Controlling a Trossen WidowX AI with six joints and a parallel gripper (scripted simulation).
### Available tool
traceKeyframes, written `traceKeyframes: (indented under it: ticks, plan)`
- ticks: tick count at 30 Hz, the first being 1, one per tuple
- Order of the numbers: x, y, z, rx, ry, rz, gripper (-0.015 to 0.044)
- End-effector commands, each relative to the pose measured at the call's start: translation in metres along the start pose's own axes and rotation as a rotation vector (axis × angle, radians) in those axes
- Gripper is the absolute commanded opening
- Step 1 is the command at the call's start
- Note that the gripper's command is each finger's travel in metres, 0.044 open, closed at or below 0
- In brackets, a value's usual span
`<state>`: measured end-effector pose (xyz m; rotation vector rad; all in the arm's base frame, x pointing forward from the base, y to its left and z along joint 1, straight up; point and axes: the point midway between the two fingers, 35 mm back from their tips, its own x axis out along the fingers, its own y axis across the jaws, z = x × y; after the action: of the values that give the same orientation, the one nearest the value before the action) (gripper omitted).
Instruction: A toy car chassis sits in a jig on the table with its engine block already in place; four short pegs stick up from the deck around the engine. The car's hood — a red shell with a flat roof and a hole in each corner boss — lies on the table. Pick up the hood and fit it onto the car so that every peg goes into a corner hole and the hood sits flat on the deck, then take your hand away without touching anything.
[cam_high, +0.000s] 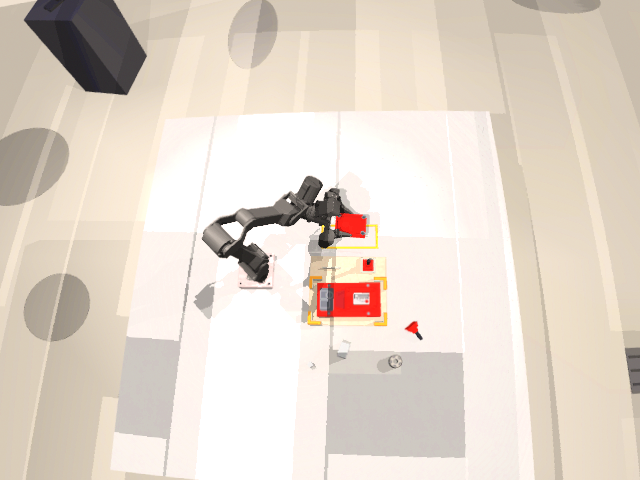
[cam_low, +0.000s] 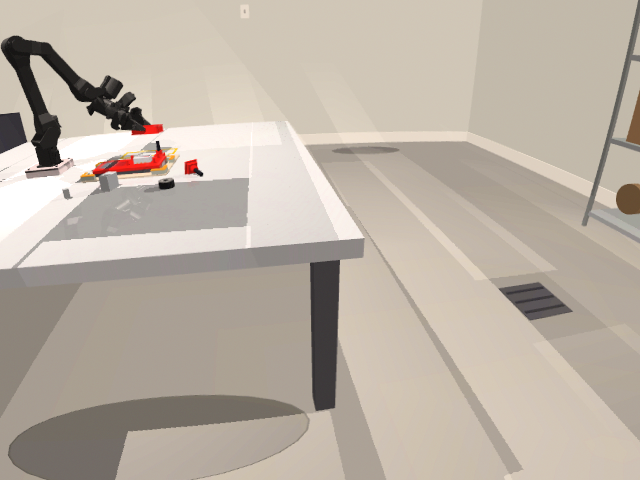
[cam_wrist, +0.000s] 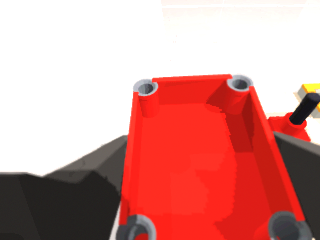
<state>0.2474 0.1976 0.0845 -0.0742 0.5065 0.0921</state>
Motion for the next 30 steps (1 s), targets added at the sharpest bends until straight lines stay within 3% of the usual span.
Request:
traceKeyframes:
  ticks: [1, 30]
  plan:
    - [0.0001, 0.0000, 0.0000, -0.083, -0.002, -0.001, 0.0000]
    - [0.0005, 0.0001, -0.0008, -0.904, -0.001, -0.002, 0.0000]
